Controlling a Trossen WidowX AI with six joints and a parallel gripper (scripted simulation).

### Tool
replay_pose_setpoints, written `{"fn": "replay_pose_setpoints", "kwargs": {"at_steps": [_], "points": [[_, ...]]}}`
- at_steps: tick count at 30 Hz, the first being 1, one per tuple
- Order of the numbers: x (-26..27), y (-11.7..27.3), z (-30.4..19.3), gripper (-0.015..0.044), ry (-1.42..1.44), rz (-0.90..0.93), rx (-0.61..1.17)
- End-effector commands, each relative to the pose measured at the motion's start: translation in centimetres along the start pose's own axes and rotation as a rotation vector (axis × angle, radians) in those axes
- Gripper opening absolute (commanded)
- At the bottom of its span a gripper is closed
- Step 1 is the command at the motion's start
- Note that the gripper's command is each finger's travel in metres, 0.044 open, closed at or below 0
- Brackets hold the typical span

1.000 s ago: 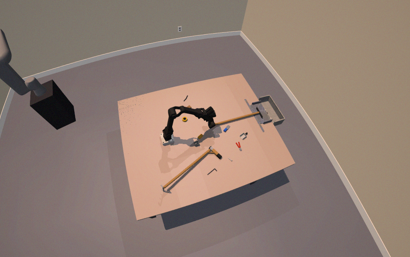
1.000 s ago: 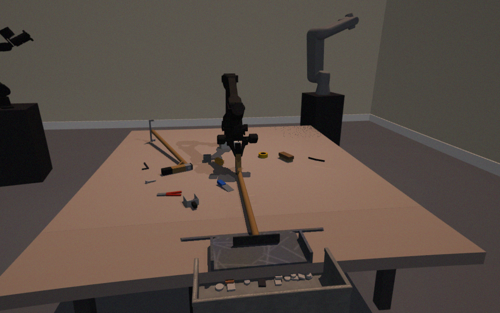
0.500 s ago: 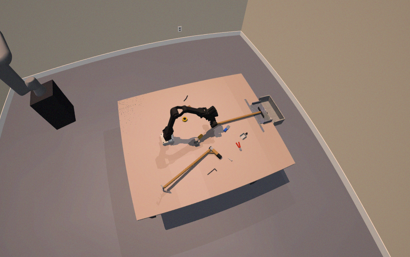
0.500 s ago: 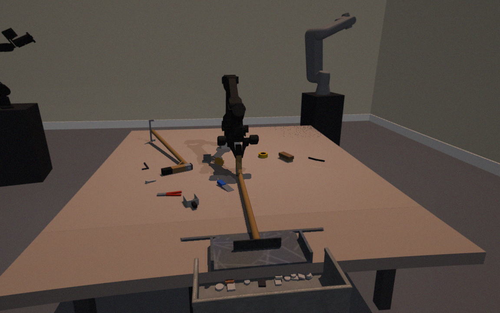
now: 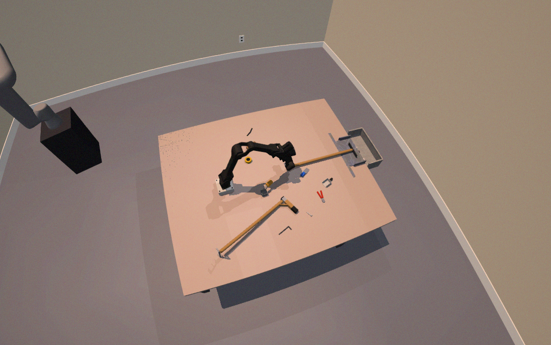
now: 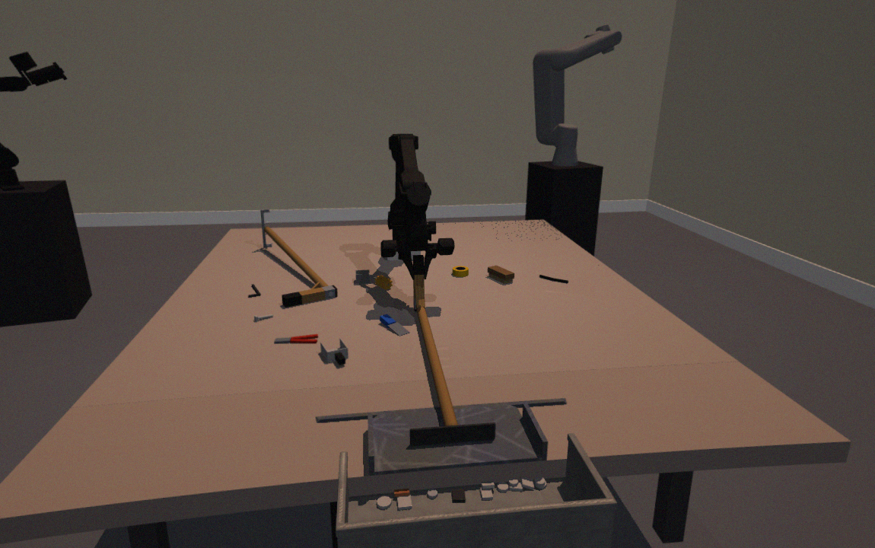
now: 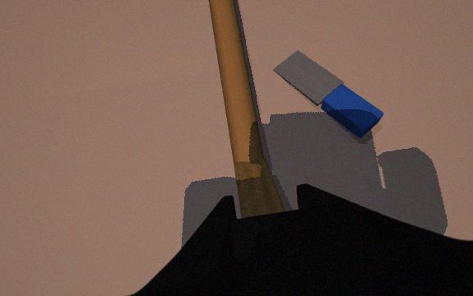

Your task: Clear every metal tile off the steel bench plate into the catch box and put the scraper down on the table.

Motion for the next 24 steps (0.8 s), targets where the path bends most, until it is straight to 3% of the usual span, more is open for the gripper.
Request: {"fn": "replay_pose_setpoints", "kwargs": {"at_steps": [1, 24], "points": [[0.3, 0.0, 1.0, 0.0000, -0.003, 0.004, -0.022], [1.0, -1.9, 3.3, 0.0000, -0.003, 0.005, -0.025]]}}
Point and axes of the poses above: the point midway between the two fingers, 35 mm back from their tips, its own y axis back along the fingers, its own x axis across the jaws, z = x × y, the point moved 9 cm from there along y, back along the fingers, and after that the axes turned 14 degrees about -y, right-handed, at the moved point
